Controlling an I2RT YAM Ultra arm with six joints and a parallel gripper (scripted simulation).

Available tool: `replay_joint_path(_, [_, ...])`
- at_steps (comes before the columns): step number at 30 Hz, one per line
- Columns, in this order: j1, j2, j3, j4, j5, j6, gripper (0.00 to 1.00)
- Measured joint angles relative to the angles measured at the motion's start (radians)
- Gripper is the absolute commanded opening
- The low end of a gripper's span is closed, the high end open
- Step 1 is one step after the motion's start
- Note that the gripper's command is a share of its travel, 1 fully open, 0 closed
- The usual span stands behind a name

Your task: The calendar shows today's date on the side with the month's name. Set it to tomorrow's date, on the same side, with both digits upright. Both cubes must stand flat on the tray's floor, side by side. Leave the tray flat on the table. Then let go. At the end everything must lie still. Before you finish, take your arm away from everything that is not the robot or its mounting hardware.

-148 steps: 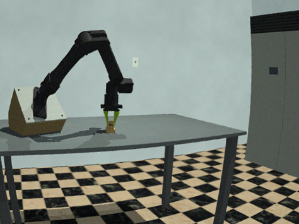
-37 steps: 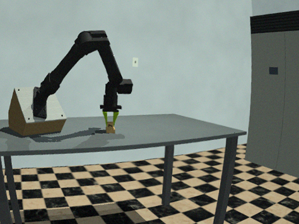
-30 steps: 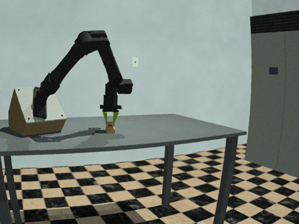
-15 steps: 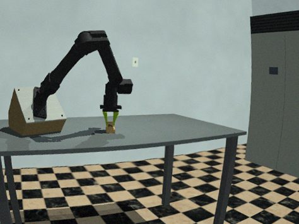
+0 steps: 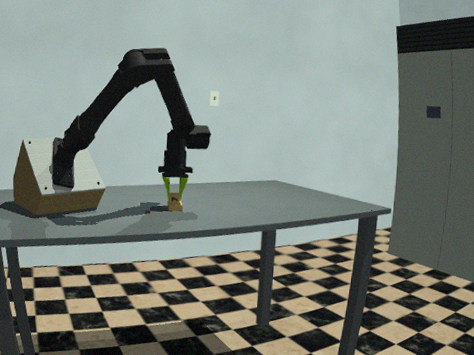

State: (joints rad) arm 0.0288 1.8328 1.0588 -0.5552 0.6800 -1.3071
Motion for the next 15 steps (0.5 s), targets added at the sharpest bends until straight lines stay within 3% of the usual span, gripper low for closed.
replay_joint_path(15, [0.0,0.0,0.01,-0.002,0.0,0.0,0.26])
